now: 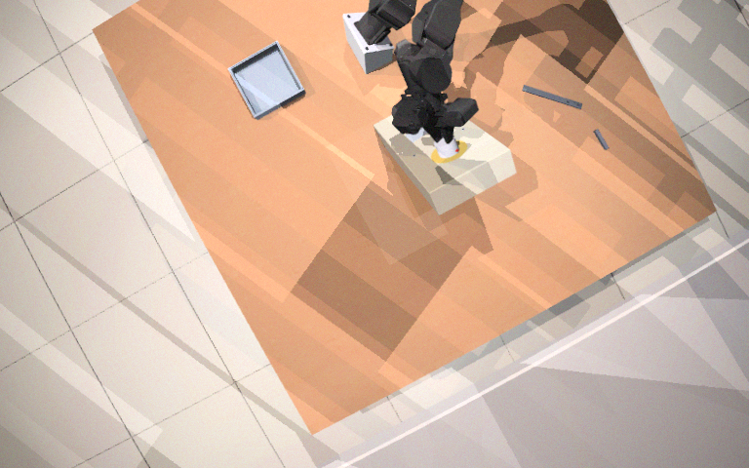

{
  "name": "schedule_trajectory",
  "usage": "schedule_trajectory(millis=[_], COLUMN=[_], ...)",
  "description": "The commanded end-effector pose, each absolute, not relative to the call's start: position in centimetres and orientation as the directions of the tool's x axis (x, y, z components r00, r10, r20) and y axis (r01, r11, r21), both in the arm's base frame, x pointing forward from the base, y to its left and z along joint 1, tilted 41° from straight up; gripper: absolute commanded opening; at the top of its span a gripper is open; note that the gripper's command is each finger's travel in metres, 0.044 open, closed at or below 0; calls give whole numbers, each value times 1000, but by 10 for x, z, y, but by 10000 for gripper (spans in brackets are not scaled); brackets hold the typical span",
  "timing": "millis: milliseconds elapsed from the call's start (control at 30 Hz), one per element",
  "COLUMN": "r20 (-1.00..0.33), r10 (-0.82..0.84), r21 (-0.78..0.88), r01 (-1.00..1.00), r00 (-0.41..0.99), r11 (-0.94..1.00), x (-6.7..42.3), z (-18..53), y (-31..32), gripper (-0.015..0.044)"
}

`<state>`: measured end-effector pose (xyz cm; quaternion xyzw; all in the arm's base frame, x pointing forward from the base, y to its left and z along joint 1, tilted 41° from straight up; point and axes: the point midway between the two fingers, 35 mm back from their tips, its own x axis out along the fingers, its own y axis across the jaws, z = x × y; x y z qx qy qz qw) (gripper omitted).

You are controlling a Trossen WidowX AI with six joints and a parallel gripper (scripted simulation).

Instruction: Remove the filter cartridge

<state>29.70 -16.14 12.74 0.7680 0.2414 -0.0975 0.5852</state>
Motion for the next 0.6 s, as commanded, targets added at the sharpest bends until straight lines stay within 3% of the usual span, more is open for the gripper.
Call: schedule_trajectory(millis=[0, 567], r20=[-436, -427], r10=[245, 244], r21=[853, 860], r01=[484, 475], r00=[866, 871], r11=[-194, -189], x=[281, 253], z=[134, 131], y=[-168, -157], gripper=[0, 0])
